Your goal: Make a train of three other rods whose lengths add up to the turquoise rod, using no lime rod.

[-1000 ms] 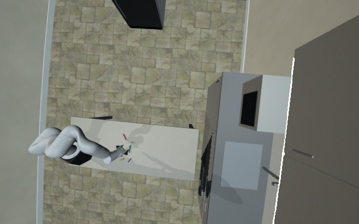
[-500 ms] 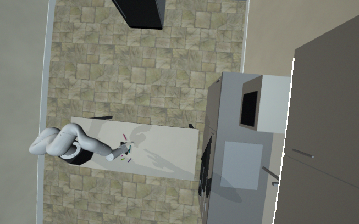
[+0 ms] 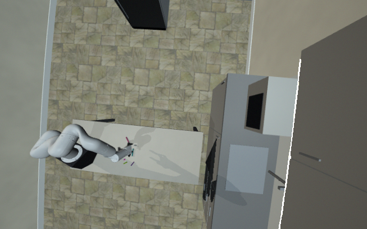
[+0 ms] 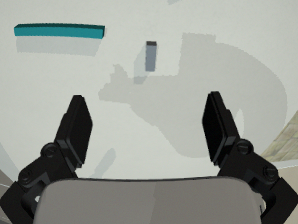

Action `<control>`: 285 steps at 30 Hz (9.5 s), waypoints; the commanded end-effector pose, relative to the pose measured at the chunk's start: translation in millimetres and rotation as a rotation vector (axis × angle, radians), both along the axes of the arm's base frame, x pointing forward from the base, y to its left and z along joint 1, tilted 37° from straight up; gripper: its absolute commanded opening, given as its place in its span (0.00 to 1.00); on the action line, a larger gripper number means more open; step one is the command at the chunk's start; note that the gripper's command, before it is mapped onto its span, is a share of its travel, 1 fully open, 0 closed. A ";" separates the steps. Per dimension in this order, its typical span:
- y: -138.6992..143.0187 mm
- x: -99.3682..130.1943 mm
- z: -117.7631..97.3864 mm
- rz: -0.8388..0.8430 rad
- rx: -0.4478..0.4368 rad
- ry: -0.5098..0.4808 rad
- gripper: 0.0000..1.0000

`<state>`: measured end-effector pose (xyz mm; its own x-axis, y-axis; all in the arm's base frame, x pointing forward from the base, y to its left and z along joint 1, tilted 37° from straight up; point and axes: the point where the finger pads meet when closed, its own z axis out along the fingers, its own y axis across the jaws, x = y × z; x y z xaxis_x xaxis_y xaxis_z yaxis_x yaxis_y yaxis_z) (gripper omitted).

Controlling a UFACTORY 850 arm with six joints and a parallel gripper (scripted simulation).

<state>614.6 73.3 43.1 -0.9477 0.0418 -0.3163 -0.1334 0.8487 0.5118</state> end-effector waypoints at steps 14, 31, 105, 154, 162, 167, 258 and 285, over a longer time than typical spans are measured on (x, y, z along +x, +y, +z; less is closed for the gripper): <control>3.0 3.6 3.0 -0.048 0.021 0.057 0.24; 3.0 3.6 3.0 -0.048 0.021 0.057 0.24; 30.3 18.3 -38.0 -0.048 0.021 0.057 0.24; 30.4 18.9 -38.1 -0.048 0.021 0.057 0.24; 30.3 19.1 -38.1 -0.048 0.021 0.057 0.24; 30.3 19.1 -38.1 -0.048 0.021 0.057 0.24; 37.8 22.9 -49.4 -0.048 0.021 0.057 0.24; 37.8 22.9 -49.4 -0.048 0.021 0.057 0.04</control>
<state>636.9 111.5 -6.9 -0.9614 0.0932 -0.2590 -0.0626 0.8422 0.5356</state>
